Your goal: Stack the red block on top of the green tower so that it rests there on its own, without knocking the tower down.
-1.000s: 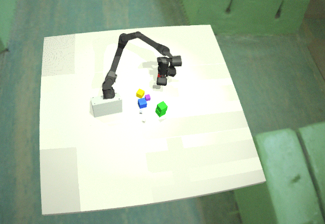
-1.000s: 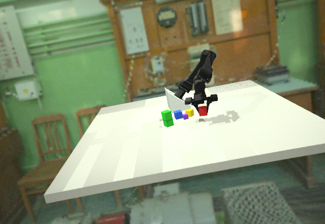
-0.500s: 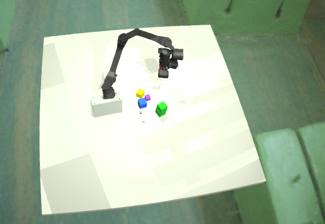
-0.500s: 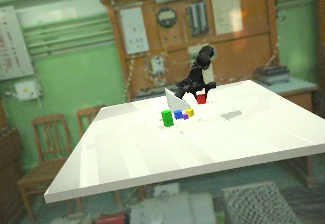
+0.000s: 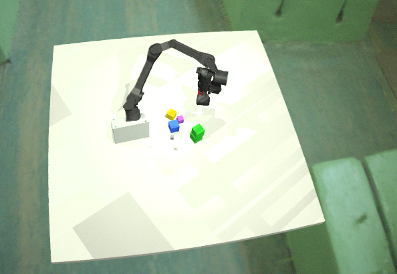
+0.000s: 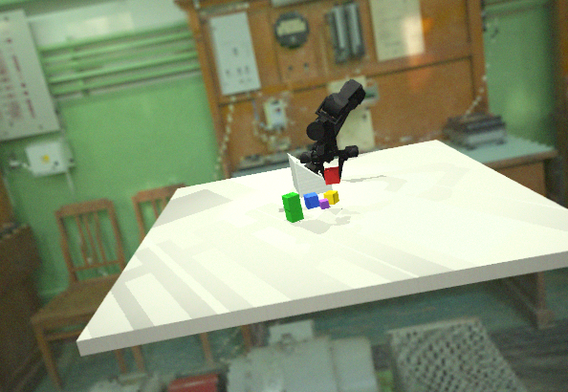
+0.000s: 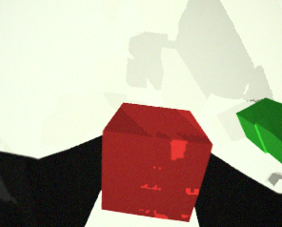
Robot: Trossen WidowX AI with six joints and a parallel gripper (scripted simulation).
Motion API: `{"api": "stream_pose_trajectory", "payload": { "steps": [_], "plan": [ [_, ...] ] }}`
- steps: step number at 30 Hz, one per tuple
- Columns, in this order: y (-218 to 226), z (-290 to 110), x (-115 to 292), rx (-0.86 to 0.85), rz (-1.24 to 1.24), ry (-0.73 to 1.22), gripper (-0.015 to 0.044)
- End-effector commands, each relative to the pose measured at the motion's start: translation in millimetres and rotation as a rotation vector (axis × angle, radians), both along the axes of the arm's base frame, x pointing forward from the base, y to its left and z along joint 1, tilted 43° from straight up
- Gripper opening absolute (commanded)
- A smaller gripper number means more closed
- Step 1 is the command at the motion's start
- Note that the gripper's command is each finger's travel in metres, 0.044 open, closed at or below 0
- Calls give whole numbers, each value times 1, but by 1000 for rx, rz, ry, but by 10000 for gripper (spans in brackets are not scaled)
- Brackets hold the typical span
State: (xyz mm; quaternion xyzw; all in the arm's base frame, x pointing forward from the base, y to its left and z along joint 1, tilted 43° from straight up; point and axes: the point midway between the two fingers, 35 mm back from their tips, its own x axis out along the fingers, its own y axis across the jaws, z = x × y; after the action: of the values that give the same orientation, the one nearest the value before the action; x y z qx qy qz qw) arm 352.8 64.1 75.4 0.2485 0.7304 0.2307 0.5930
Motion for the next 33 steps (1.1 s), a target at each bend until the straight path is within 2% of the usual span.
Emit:
{"api": "stream_pose_trajectory", "payload": {
  "steps": [1, 16, 24, 33],
  "plan": [
    [-23, -18, 2, -9, -1, -1, 0],
    [-114, -96, -19, 0, 4, 4, 0],
    [-120, -96, -20, 1, 5, 4, 0],
    [-102, -117, -24, 2, 5, 3, 0]
  ]
}}
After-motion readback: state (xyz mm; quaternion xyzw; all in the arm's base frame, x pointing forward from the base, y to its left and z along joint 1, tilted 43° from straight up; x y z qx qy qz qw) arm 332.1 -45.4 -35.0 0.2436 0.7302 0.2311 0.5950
